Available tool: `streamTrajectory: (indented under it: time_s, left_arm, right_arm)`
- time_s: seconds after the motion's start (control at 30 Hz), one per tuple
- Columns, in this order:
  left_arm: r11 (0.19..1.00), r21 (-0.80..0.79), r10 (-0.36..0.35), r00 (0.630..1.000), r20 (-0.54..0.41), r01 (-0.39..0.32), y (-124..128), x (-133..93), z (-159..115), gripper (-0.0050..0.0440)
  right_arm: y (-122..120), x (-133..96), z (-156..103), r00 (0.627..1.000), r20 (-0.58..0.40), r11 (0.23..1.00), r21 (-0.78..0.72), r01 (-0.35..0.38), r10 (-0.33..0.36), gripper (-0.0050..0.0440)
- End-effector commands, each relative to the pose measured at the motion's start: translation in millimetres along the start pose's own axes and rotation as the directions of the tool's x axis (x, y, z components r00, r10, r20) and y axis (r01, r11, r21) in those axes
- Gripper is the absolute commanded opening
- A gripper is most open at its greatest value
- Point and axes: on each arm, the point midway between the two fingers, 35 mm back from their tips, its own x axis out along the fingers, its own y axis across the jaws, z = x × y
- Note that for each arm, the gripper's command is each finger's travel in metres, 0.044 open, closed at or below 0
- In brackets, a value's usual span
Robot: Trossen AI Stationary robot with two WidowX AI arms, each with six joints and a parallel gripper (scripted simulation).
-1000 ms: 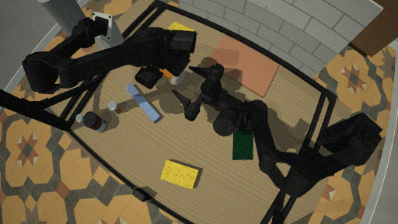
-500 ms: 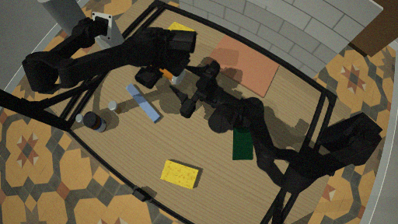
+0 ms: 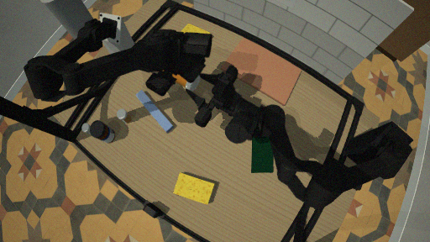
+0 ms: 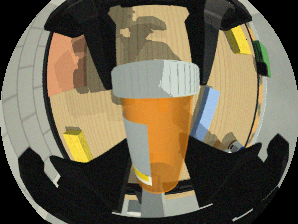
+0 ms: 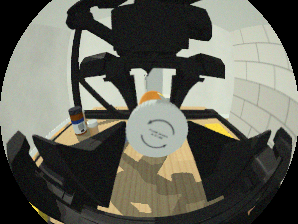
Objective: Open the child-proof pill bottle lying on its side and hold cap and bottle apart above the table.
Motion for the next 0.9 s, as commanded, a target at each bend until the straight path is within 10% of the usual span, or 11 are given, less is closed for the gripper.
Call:
streamTrajectory:
  time_s: [0.0,0.7,0.87]
  left_arm:
    - [1.000,0.008,-0.005,1.000,0.003,0.005,-1.0,0.1,0.5,0.0000]
    - [1.000,0.008,-0.005,1.000,0.003,0.005,-1.0,0.1,0.5,0.0000]
    - [1.000,0.008,-0.005,1.000,0.003,0.005,-1.0,0.1,0.5,0.0000]
  right_arm:
    - [-0.9,0.1,-1.1,1.000,-0.004,1.000,-0.004,0.001,-0.001,0.0251]
    - [-0.9,0.1,-1.1,1.000,-0.004,1.000,-0.004,0.001,-0.001,0.0217]
    - [-0.9,5.5,-1.1,1.000,-0.004,1.000,-0.004,0.001,-0.001,0.0097]
